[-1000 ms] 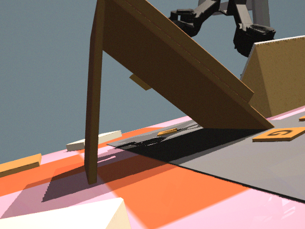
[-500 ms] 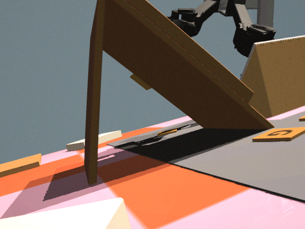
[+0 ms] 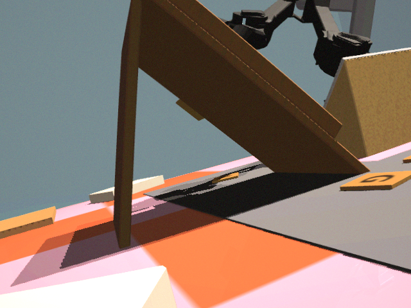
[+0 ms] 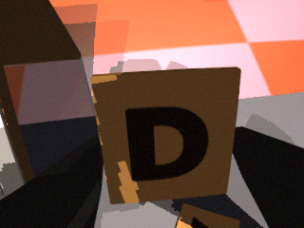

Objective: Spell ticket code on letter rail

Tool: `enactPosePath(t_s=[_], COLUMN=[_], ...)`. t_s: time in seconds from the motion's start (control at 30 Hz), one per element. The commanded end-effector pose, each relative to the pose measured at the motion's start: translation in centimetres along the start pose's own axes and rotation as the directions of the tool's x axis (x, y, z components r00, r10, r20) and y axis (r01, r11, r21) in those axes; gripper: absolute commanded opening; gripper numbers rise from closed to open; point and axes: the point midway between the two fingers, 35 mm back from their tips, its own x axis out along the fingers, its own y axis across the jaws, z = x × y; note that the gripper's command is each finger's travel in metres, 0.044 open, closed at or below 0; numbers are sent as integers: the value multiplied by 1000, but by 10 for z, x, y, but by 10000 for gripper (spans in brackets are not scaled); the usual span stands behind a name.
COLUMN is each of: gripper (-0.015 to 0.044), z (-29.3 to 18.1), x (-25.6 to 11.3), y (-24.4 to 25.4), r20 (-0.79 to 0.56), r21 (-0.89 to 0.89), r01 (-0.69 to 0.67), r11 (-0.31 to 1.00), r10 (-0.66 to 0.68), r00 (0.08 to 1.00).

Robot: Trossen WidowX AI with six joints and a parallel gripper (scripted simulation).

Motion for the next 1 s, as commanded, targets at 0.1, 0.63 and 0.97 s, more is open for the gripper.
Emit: enactPosePath(t_s=[0.1, 0.63, 0.97], gripper=[0, 0, 0], z=[0, 0, 0], x=[0, 0, 0], y=[3, 11, 16], r20=[-1, -1, -1], r21=[4, 4, 5], r01=[1, 1, 1], r11=[1000, 1000, 1000], r10=[-1, -1, -1], r00=[1000, 1000, 1000])
